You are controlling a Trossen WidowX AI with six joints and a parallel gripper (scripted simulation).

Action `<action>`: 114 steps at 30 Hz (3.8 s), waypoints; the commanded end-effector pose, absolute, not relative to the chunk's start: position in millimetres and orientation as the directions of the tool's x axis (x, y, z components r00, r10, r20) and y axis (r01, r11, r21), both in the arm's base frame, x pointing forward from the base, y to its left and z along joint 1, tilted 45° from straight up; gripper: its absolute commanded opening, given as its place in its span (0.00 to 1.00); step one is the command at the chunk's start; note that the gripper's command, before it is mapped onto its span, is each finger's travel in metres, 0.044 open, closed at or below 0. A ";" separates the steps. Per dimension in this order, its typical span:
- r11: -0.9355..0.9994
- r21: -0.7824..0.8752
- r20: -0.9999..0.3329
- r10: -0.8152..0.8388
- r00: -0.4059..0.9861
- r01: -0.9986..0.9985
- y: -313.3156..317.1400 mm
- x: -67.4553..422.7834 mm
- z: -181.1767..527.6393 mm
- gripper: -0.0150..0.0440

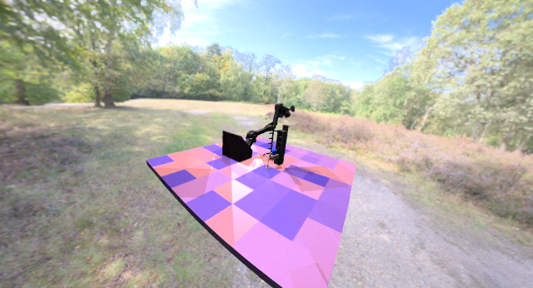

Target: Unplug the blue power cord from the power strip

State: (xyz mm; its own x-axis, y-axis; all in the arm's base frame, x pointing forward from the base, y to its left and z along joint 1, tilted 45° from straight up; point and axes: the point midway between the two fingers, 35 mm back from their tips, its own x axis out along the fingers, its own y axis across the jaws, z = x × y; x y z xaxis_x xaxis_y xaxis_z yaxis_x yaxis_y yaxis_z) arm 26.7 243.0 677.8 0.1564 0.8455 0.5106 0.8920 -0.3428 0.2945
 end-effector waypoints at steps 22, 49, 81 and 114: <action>-0.061 -0.162 0.957 0.232 0.172 0.985 -21.4 39.3 760.7 0.53; 0.707 -0.189 0.594 -0.470 0.652 0.682 -289.2 222.6 616.7 0.53; 0.355 0.633 -0.756 0.095 0.647 0.688 -221.9 368.3 141.5 0.53; -0.009 -0.062 -0.714 0.699 -0.038 0.998 -49.1 267.7 37.2 0.53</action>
